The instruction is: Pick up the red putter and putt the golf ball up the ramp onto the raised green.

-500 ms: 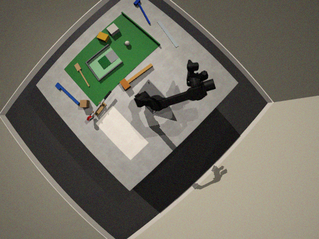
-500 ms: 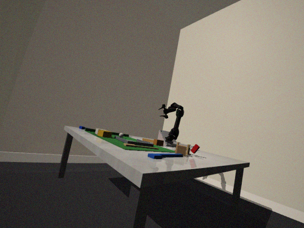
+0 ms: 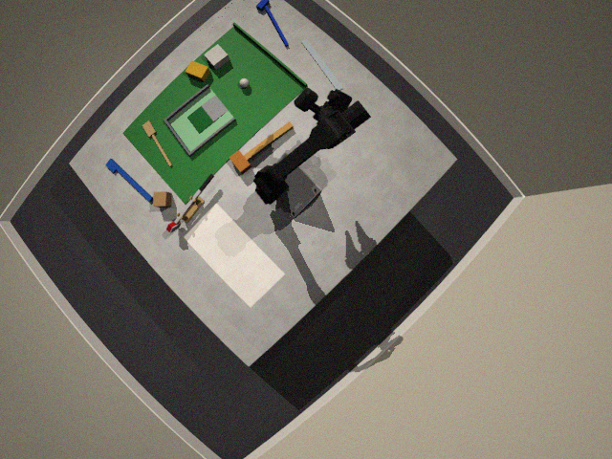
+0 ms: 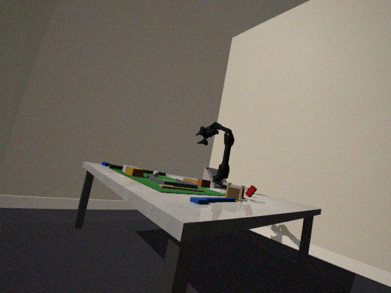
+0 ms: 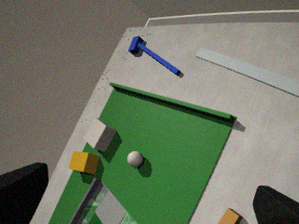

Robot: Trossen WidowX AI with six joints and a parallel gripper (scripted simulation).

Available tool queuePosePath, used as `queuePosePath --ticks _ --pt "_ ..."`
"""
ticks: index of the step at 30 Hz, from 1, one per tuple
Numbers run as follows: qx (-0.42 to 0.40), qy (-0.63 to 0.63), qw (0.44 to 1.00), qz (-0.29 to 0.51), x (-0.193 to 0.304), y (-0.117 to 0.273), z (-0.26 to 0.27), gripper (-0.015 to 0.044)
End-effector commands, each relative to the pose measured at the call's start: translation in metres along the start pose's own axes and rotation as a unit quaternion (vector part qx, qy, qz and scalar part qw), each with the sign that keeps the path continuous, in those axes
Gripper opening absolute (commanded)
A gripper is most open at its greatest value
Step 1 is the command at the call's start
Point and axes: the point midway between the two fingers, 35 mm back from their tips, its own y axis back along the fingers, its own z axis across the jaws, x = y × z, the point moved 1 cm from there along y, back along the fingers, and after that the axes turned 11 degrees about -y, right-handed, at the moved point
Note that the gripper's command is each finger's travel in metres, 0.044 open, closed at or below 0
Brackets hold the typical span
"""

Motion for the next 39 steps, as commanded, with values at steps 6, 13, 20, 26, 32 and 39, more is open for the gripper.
queuePosePath --ticks 6,13,20,26,32,39 --pt "0.018 0.297 0.948 0.113 0.101 -0.079 0.079 0.044" --pt "0.003 0.51 0.835 0.206 0.199 -0.127 0.107 0.044" --pt "-0.05 0.689 0.658 0.299 0.308 -0.157 0.103 0.044" --pt "-0.125 0.797 0.462 0.368 0.399 -0.164 0.075 0.044" --pt "-0.22 0.847 0.249 0.416 0.474 -0.152 0.03 0.044" --pt "-0.3 0.845 0.086 0.435 0.522 -0.134 -0.008 0.044"
